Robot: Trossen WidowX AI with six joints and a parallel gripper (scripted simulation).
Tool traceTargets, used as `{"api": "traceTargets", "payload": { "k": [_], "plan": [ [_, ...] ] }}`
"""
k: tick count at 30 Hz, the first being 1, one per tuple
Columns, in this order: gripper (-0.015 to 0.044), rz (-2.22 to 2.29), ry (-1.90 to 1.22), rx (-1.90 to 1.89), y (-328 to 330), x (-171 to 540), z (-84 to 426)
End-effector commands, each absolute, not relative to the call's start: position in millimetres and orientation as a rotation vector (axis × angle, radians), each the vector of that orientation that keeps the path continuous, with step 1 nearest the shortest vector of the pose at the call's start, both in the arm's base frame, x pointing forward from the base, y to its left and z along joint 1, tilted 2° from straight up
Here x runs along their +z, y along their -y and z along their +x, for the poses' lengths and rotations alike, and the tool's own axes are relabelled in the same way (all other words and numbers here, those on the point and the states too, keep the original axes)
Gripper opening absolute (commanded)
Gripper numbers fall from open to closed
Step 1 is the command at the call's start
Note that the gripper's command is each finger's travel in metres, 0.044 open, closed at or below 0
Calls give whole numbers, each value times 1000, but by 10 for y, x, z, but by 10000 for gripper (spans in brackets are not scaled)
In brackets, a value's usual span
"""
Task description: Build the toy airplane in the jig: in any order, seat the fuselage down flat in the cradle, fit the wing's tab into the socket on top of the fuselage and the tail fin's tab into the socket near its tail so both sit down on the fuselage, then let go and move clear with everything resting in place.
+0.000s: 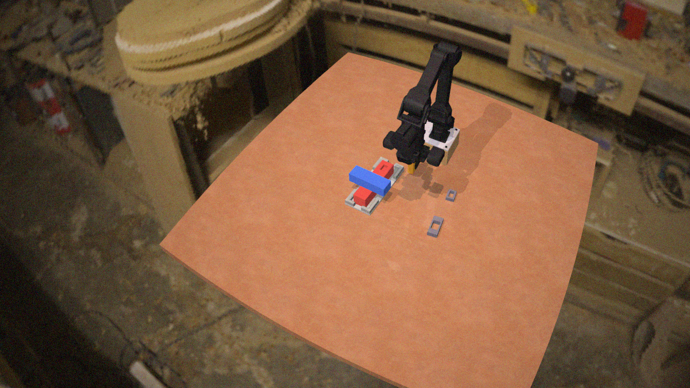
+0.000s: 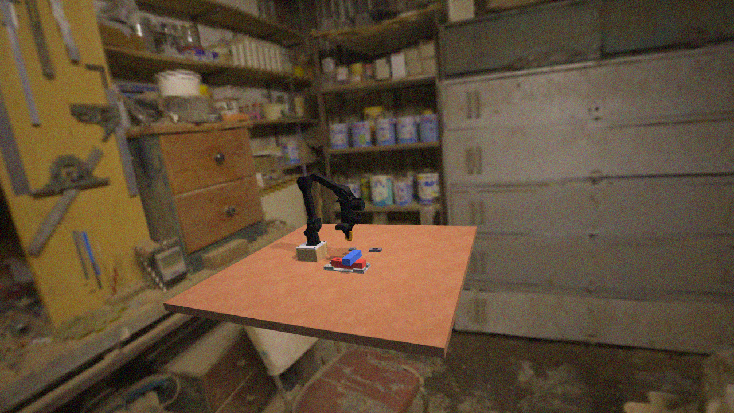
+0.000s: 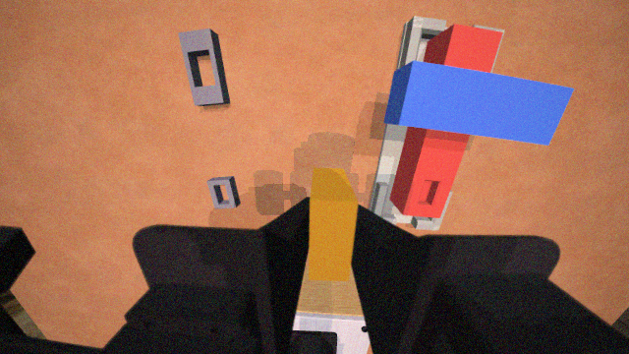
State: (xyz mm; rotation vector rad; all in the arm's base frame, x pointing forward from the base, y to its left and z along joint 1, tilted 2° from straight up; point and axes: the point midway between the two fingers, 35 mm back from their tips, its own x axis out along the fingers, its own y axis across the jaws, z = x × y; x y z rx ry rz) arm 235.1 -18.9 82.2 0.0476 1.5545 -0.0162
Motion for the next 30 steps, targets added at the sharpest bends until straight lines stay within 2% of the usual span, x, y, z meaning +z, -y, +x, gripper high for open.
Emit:
{"api": "traceTargets", "payload": {
  "k": [1,30],
  "plan": [
    [0,51,-1553,-17,295,794,2352],
    [0,97,-1555,-70,1181,590,2122]
  ]
}}
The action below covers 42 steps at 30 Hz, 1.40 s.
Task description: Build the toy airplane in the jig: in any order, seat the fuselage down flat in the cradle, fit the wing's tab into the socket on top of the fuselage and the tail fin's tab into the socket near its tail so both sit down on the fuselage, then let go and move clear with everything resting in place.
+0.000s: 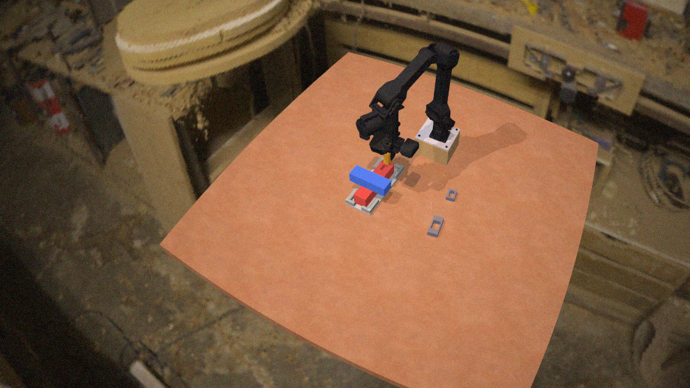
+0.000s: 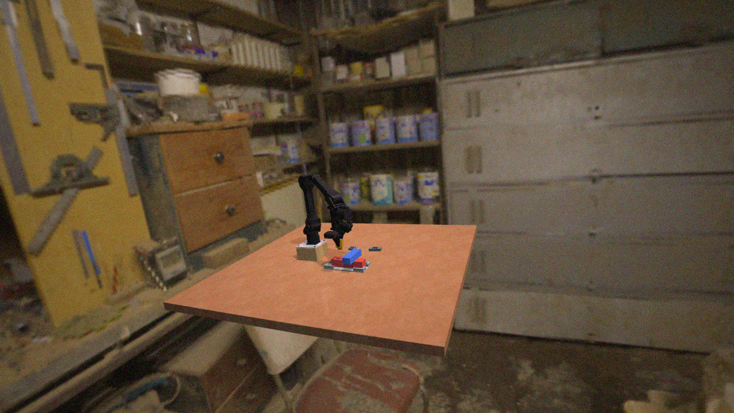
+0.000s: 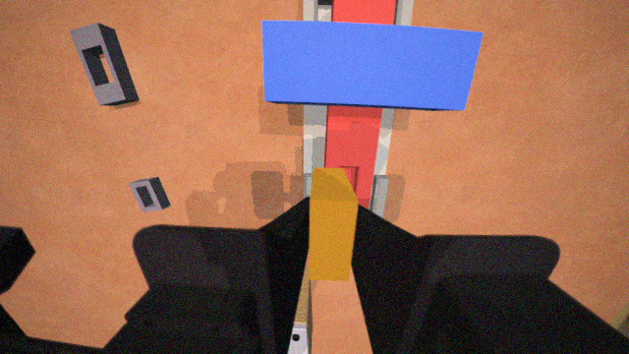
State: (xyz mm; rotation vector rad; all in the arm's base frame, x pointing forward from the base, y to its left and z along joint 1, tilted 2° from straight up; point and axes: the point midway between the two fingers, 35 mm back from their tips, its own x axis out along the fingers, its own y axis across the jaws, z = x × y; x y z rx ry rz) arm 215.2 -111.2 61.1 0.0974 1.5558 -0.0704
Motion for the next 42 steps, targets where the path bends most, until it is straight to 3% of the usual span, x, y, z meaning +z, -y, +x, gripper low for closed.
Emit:
{"api": "traceTargets", "payload": {
  "k": [1,7,10,42],
  "plan": [
    [0,98,-1555,-72,1209,583,2108],
    [0,105,-1556,-78,1331,551,2042],
    [67,105,-1556,-78,1330,552,2042],
    [67,105,-1556,-78,1334,299,2053]
  ]
}}
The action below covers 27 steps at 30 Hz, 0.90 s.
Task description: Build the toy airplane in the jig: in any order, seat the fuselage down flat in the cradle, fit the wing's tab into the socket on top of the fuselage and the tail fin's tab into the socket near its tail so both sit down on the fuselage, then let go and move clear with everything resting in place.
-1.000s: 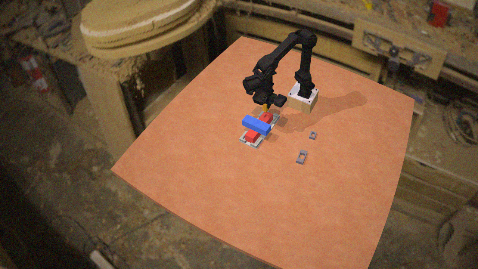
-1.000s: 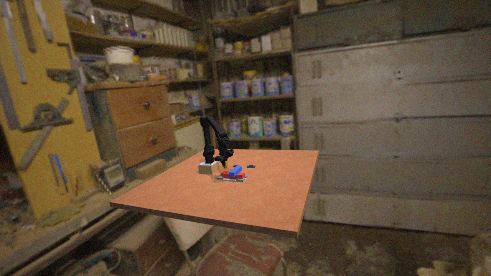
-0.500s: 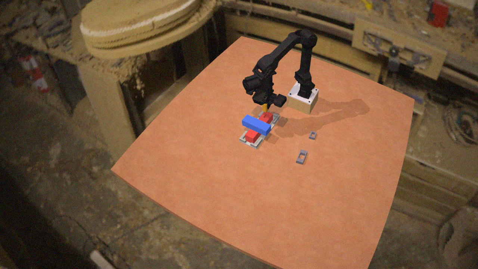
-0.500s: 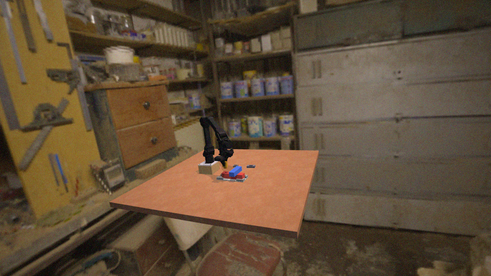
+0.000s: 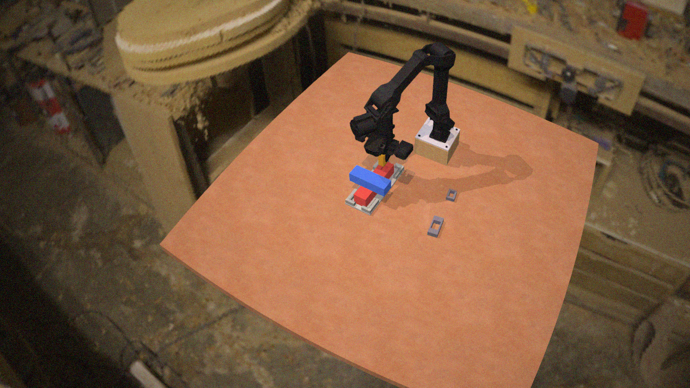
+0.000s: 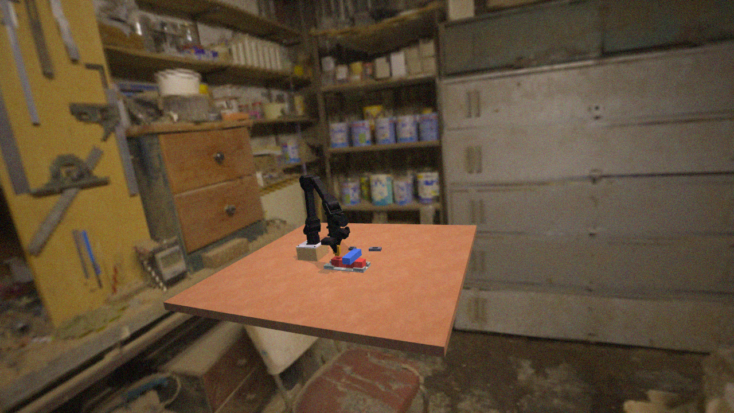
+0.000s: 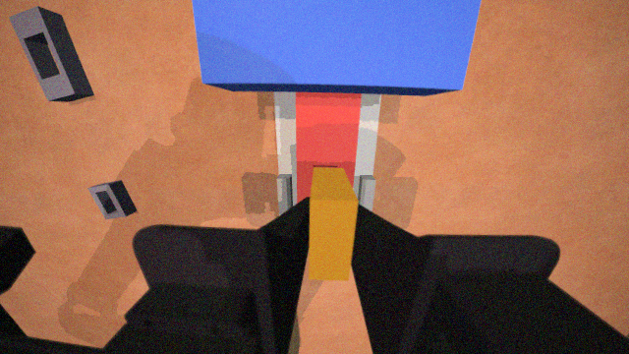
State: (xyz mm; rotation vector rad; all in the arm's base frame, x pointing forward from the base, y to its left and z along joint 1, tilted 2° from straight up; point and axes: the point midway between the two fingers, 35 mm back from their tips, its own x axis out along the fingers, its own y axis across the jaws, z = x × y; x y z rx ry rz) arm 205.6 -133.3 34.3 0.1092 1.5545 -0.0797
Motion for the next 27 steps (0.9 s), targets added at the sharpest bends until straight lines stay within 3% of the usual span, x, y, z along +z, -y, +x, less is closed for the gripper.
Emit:
{"api": "traceTargets", "payload": {
  "k": [1,13,17,19,22,27],
  "plan": [
    [67,105,-1556,-78,1334,283,2053],
    [78,110,-1557,-78,1326,166,2047],
    [52,110,-1557,-78,1326,166,2047],
    [0,110,-1557,-78,1326,166,2047],
    [0,110,-1557,-78,1326,166,2047],
    [131,110,-1557,-78,1326,166,2047]
  ]
}}
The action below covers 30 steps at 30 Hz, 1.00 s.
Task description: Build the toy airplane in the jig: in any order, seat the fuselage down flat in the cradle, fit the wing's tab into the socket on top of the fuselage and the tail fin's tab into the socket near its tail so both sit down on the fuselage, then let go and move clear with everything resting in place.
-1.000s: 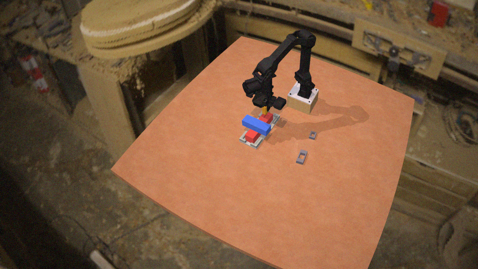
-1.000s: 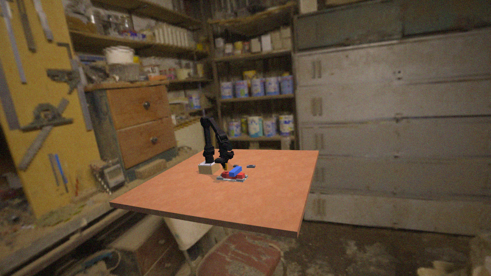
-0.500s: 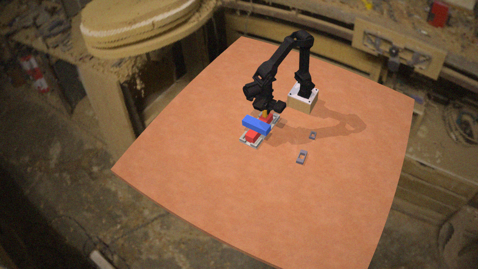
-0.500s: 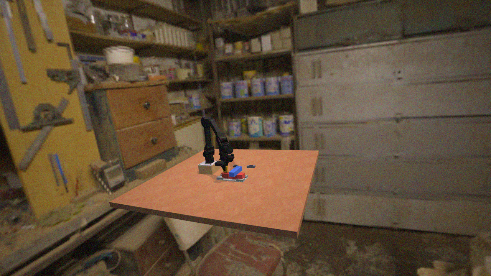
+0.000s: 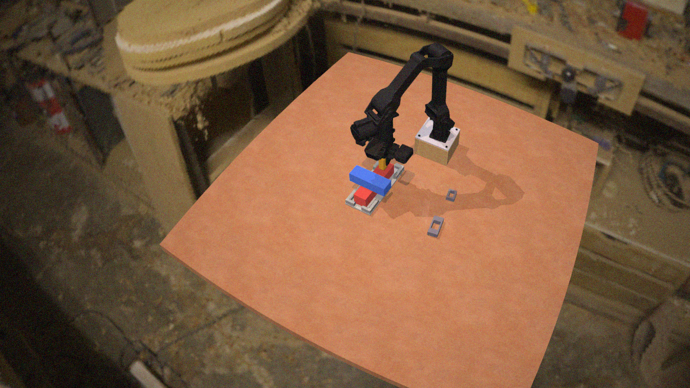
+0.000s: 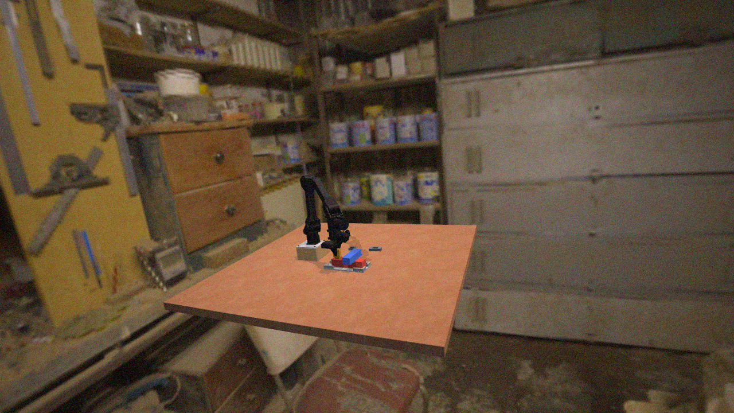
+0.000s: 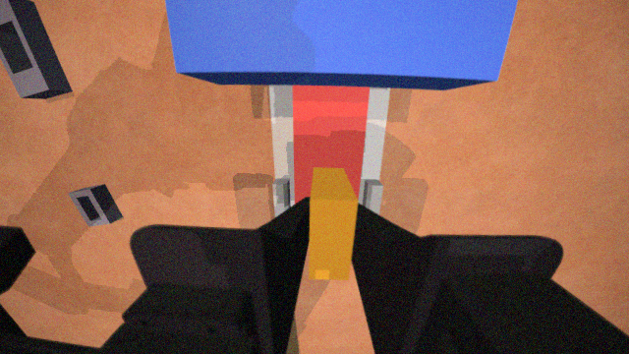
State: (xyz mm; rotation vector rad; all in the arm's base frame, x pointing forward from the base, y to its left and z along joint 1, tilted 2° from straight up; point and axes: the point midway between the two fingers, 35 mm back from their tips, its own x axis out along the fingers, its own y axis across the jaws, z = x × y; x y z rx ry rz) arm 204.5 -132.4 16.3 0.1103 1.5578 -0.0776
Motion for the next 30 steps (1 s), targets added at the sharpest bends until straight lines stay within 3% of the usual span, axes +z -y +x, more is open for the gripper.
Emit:
{"api": "traceTargets", "payload": {
  "k": [1,5,12,19,30],
  "plan": [
    [157,110,-1557,-78,1326,166,2047],
    [260,110,-1557,-78,1326,166,2047],
    [260,110,-1557,-78,1328,189,2051],
    [260,105,-1556,-78,1342,1052,2038],
    [260,104,-1555,-78,1367,1078,2082]
  ]
}}
